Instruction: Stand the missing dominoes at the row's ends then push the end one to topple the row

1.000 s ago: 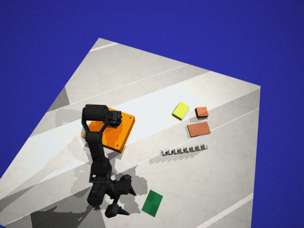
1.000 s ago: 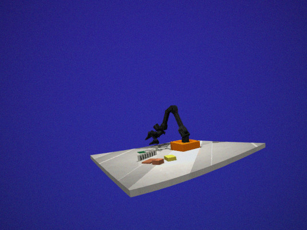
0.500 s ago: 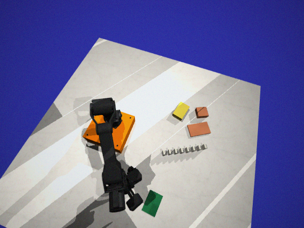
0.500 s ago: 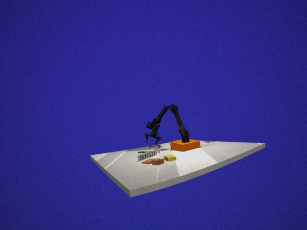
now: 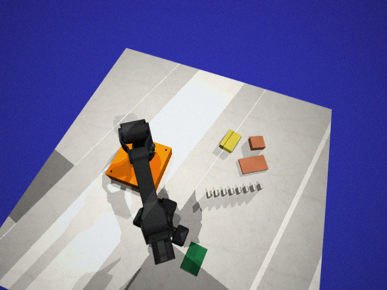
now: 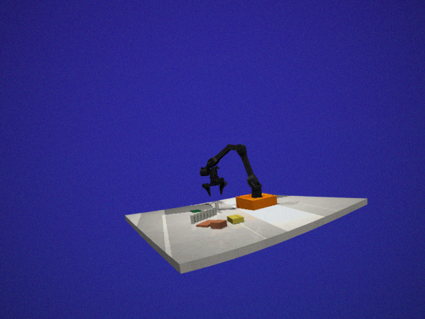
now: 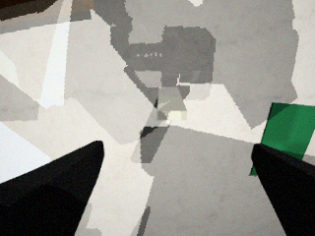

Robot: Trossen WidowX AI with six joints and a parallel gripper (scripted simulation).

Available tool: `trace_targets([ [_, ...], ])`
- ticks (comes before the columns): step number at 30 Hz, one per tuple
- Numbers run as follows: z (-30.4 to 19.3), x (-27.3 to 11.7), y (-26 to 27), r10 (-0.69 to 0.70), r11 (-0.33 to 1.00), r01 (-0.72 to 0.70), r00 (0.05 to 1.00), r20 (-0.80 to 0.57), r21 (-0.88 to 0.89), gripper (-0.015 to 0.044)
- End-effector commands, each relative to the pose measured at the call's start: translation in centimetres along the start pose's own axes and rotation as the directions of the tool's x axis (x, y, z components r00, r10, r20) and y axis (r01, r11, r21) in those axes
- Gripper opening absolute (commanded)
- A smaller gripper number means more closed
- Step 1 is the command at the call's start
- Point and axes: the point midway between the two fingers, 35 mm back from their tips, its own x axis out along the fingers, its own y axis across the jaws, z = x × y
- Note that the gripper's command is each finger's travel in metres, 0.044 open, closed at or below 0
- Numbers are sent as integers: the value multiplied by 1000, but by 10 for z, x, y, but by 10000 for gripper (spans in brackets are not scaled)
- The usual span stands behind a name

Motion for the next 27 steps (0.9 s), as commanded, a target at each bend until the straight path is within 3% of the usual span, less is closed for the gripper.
trace_targets([
  [1,0,15,0,9,1000,-9,1000,1,-14,440],
  [6,1,62,1,9,1000,-9,1000,1,-14,440],
  [22,2,79,2,9,1000,-9,1000,2,-14,440],
  [27,2,79,2,9,1000,-9,1000,2,-14,309],
])
